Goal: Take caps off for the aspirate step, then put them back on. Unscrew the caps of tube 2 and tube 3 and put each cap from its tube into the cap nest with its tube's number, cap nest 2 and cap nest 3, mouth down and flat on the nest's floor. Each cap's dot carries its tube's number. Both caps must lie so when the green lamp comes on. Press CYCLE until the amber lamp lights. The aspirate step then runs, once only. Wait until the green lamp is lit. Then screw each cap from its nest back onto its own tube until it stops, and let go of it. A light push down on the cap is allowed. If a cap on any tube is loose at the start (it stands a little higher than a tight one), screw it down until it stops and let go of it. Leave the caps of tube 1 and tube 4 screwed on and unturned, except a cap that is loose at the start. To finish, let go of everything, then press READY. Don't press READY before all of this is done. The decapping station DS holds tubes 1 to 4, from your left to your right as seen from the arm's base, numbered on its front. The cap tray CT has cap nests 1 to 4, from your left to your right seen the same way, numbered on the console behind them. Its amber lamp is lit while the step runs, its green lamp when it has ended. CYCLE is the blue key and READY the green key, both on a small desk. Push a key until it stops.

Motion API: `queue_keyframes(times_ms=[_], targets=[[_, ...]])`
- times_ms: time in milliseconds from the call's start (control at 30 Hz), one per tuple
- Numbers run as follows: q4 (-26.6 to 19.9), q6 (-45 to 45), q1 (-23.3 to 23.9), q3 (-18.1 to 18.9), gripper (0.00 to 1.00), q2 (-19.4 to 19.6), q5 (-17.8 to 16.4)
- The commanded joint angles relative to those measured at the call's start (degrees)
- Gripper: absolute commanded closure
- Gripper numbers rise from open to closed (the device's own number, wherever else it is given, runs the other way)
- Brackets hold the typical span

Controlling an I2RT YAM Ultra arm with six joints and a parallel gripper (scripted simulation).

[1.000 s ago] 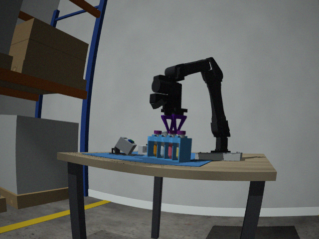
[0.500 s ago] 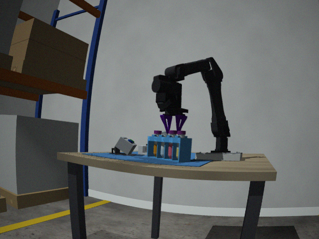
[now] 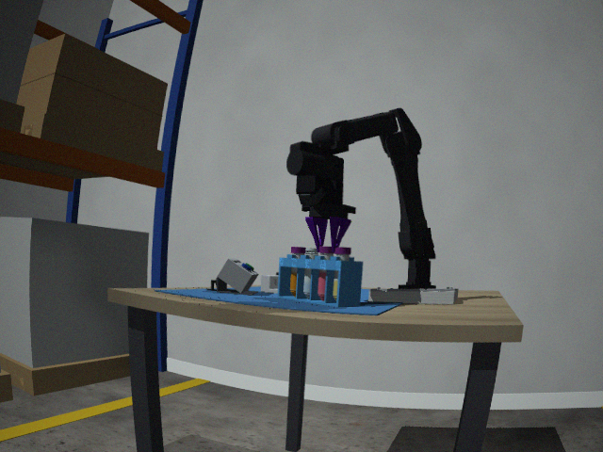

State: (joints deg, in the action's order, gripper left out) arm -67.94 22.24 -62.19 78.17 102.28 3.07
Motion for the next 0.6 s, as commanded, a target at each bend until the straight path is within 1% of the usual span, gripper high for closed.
queue_keyframes(times_ms=[0, 133, 200, 567], targets=[[0.16, 0.2, -0.11, 0.42, 1.0, -0.5, -0.02], [0.2, -7.42, -0.1, 0.38, 1.0, -0.49, -0.02], [0.2, -7.42, -0.1, 0.38, 1.0, -0.49, -0.02], [0.33, -28.42, -0.09, 0.28, 1.0, -0.48, -0.01]])
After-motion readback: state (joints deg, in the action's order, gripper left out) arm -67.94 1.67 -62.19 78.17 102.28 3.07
